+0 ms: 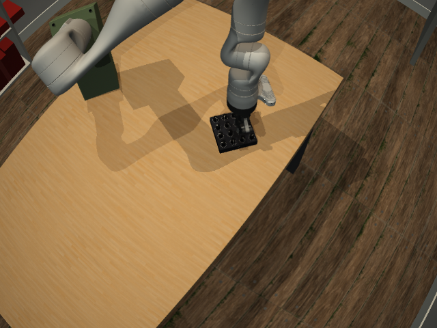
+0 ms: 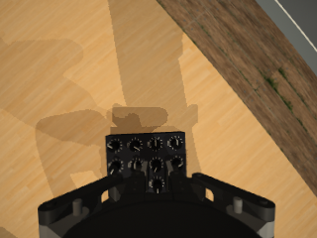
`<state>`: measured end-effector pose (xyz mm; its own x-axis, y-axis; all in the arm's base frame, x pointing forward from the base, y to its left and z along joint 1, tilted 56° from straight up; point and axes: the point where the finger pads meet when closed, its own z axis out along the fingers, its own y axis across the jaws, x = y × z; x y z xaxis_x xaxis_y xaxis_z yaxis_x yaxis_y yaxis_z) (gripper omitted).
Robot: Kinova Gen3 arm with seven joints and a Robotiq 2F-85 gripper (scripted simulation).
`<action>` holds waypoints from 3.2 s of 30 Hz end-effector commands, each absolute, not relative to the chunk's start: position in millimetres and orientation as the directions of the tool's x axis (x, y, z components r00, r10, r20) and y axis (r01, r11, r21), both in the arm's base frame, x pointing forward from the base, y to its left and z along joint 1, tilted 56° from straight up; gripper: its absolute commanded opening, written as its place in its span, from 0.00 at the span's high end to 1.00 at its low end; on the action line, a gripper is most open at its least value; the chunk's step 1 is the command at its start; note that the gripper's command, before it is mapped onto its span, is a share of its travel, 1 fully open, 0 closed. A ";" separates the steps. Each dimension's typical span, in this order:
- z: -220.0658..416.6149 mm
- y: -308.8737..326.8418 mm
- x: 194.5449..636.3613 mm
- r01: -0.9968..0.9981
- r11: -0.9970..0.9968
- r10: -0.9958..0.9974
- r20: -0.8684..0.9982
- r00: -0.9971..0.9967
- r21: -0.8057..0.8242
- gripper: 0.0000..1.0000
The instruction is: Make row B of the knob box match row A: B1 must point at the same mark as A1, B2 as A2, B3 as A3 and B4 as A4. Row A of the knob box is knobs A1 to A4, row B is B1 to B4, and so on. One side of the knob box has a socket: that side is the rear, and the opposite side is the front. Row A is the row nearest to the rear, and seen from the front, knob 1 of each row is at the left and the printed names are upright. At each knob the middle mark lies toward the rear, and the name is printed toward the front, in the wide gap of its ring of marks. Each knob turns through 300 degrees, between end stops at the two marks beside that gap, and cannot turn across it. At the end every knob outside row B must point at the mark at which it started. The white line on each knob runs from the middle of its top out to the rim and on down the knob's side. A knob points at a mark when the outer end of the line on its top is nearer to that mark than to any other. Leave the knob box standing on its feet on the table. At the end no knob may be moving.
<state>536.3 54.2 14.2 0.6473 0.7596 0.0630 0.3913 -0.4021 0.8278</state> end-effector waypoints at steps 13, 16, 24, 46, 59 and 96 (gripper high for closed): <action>12.0 52.8 539.2 0.391 -0.402 0.760 0.064 0.646 0.828 0.81; 10.6 51.5 540.8 0.391 -0.402 0.760 0.064 0.646 0.828 0.81; 7.3 48.5 544.7 0.391 -0.402 0.760 0.064 0.646 0.828 0.81; 6.6 47.8 545.5 0.391 -0.402 0.760 0.064 0.646 0.828 0.81; 6.6 47.8 545.5 0.391 -0.402 0.760 0.064 0.646 0.828 0.81; 6.6 47.8 545.5 0.391 -0.402 0.760 0.064 0.646 0.828 0.92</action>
<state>545.5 47.0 6.4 0.6473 0.7596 0.0631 0.3912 -0.4021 0.8278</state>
